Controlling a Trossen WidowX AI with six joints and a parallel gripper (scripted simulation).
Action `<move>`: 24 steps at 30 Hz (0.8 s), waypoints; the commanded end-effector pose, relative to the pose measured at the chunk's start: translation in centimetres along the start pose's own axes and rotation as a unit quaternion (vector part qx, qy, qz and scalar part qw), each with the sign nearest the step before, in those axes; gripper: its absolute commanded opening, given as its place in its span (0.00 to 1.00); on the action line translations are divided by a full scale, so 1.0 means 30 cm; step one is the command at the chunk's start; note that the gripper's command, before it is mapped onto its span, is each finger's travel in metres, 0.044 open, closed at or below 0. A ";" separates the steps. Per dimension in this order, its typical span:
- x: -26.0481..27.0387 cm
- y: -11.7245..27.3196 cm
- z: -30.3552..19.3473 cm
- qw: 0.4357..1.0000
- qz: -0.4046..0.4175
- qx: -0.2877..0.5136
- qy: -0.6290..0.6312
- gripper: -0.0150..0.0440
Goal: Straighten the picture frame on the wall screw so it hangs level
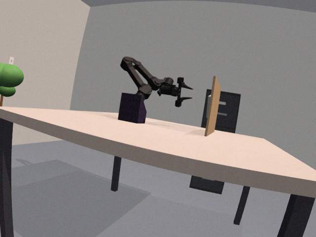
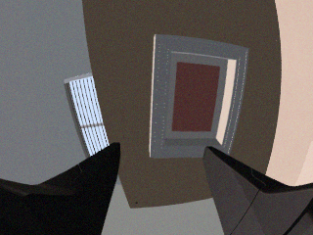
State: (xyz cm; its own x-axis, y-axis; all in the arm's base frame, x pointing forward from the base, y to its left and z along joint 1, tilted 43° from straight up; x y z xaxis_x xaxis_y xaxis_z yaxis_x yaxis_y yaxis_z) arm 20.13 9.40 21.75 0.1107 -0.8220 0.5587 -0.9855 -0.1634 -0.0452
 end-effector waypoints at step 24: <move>-0.011 -0.259 0.002 1.000 -0.002 0.002 0.011 0.69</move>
State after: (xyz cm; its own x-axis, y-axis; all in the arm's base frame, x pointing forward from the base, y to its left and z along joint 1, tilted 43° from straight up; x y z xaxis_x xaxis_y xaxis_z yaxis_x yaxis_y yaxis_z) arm 25.39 10.68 22.10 0.1114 -0.8097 0.5762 -0.9849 -0.1673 -0.0447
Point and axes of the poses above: the point midway between the two fingers, 35 mm back from their tips, its own y axis back along the fingers, its own x axis across the jaws, z = x × y, the point moved 3 cm from there along y, back along the fingers, and after that the axes turned 1 degree about -y, right-handed, at the moved point
